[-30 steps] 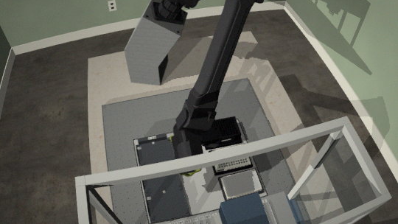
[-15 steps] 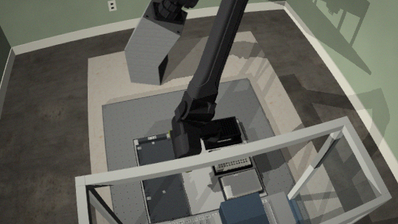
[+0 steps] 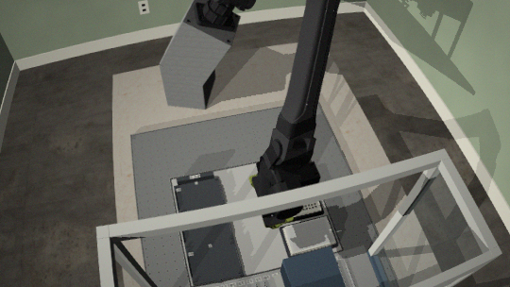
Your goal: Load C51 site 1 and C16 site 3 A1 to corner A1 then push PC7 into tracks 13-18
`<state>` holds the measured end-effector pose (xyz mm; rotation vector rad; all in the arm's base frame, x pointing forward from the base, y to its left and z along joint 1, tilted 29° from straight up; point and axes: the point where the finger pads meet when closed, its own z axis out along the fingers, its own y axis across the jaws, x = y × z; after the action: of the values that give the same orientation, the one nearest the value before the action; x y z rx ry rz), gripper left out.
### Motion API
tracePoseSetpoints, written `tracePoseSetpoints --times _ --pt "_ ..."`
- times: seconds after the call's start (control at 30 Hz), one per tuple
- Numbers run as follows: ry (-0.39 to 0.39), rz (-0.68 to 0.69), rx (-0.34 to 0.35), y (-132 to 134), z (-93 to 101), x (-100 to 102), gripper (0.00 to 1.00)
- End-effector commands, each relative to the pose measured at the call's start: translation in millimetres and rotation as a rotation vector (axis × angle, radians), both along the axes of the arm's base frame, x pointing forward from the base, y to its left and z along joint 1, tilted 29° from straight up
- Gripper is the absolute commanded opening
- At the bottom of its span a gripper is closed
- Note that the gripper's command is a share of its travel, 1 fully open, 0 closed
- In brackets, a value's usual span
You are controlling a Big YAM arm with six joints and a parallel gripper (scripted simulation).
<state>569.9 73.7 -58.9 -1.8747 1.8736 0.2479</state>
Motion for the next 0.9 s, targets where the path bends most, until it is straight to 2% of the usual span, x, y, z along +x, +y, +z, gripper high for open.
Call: tracePoseSetpoints --times 0.0,0.07,0.2,0.33,0.4,0.47,0.5,0.53,0.57,0.63,0.67,0.7,0.73,0.77,0.8,0.87 --pt "-0.009 -0.031 0.006 10 18.7 22 1.00" --pt "-0.002 -0.031 0.006 21 20.0 27 1.00" --pt "-0.019 -0.031 0.008 43 39.8 42 1.00" --pt "0.000 -0.031 0.007 65 38.2 51 1.00" --pt "-0.016 -0.031 0.010 76 52.5 59 1.00" --pt "-0.016 -0.031 0.010 76 52.5 59 1.00" --pt "-0.040 -0.031 0.014 82 70.8 66 1.00" --pt "-0.013 -0.031 0.010 87 55.8 65 1.00" --pt "-0.002 -0.031 0.008 92 51.4 67 1.00" --pt "-0.003 -0.031 0.009 99 54.6 71 1.00" --pt "-0.034 -0.030 0.016 100 75.6 75 1.00" --pt "-0.047 -0.043 0.018 92 84.0 78 1.00" --pt "-0.048 -0.058 0.018 82 84.0 81 1.00" --pt "-0.017 -0.052 0.012 87 60.3 76 1.00" --pt "-0.023 -0.042 0.013 95 51.4 78 1.00" --pt "-0.020 -0.030 0.013 105 44.8 75 1.00"
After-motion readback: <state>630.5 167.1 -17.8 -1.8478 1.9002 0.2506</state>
